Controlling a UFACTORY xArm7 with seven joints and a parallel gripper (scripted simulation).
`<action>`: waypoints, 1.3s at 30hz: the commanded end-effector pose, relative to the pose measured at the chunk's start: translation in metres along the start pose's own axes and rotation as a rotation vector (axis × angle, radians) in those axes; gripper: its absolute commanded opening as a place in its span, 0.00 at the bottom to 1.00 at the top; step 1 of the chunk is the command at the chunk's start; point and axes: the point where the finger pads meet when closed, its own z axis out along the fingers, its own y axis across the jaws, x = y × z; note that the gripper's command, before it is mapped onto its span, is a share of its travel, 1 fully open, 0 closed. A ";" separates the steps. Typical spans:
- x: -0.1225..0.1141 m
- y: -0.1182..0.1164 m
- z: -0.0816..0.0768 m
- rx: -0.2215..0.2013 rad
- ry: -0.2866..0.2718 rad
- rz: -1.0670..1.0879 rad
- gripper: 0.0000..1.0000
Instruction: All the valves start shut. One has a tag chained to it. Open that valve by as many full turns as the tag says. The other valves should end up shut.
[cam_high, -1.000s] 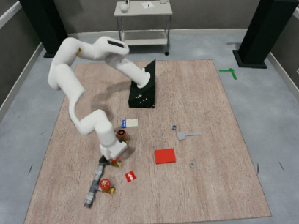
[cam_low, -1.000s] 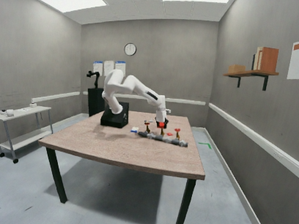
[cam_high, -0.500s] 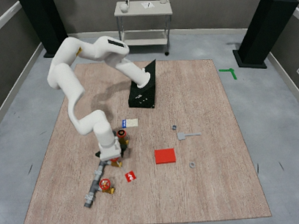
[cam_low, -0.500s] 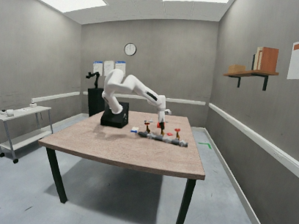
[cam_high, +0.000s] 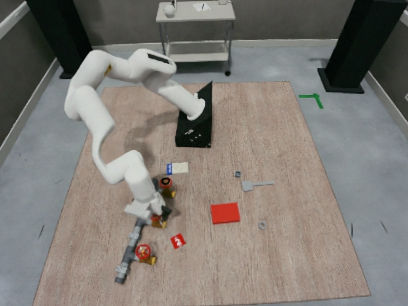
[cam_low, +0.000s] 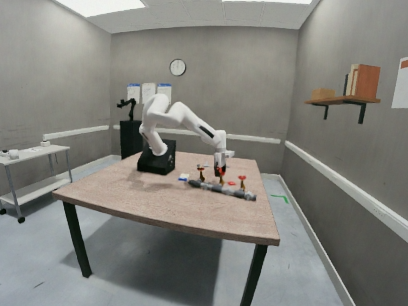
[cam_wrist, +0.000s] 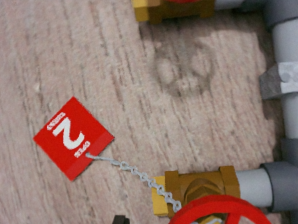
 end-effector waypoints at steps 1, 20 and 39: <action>0.002 -0.002 -0.002 -0.005 0.029 0.194 1.00; 0.002 -0.002 -0.002 -0.005 0.069 1.026 1.00; 0.002 -0.002 -0.002 -0.012 0.095 1.129 0.00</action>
